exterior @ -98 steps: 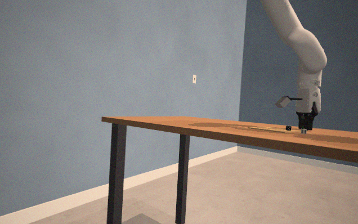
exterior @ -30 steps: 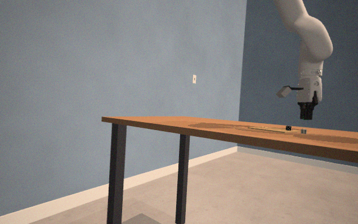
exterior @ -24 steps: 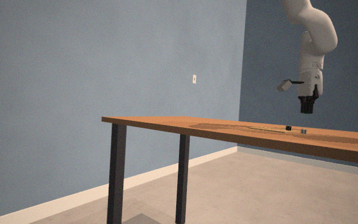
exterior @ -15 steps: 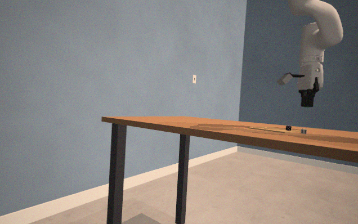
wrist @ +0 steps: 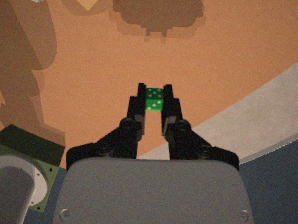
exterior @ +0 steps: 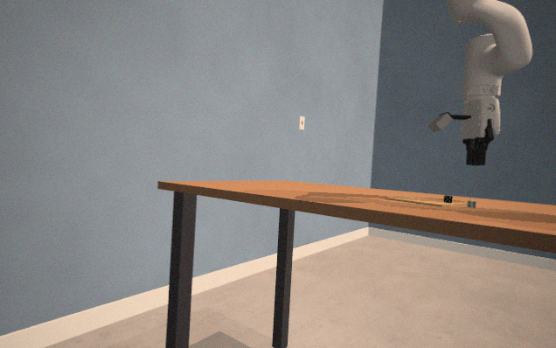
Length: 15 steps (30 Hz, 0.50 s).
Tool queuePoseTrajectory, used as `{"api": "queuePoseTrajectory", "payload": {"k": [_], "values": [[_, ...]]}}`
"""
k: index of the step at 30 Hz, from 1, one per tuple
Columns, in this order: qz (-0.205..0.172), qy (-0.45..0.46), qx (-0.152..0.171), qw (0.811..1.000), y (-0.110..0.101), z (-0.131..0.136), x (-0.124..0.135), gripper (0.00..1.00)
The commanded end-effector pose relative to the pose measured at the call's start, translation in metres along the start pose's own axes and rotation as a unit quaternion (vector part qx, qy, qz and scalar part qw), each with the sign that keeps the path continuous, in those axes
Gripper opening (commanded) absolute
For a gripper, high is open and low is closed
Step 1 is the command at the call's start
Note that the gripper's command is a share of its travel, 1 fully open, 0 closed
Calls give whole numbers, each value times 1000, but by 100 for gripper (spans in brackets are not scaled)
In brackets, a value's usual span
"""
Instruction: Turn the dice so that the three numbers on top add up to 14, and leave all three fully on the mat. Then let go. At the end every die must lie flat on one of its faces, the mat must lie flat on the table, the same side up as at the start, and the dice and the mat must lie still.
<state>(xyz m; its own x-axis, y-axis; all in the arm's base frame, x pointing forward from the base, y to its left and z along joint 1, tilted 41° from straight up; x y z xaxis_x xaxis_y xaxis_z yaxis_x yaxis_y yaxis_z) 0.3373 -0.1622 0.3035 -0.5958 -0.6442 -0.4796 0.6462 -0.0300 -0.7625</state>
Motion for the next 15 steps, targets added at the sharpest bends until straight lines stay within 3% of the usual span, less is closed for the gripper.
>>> {"api": "queuePoseTrajectory", "payload": {"k": [1, 6, 8, 13, 15], "values": [[-3, 28, -4, 1000, 2, -3, -17, 11], [-11, 117, -9, 993, 5, -18, -69, 11], [-11, 117, -9, 993, 5, -18, -69, 11], [-9, 219, -4, 976, 1, -42, -128, 11], [-7, 237, -3, 971, -1, -46, -138, 11]]}}
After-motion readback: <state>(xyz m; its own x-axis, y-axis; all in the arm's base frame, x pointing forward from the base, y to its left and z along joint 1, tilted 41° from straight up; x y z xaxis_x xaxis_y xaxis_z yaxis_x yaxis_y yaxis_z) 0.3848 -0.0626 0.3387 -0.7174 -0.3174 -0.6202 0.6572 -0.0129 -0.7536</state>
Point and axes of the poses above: the point where the finger pads meet when closed, its own y axis out along the fingers, its own z axis across the jaws, x = y × z, the point moved 5 cm from there along -y, back along the fingers, and after that the axes turned 7 degrees about -y, right-handed, at the moved point
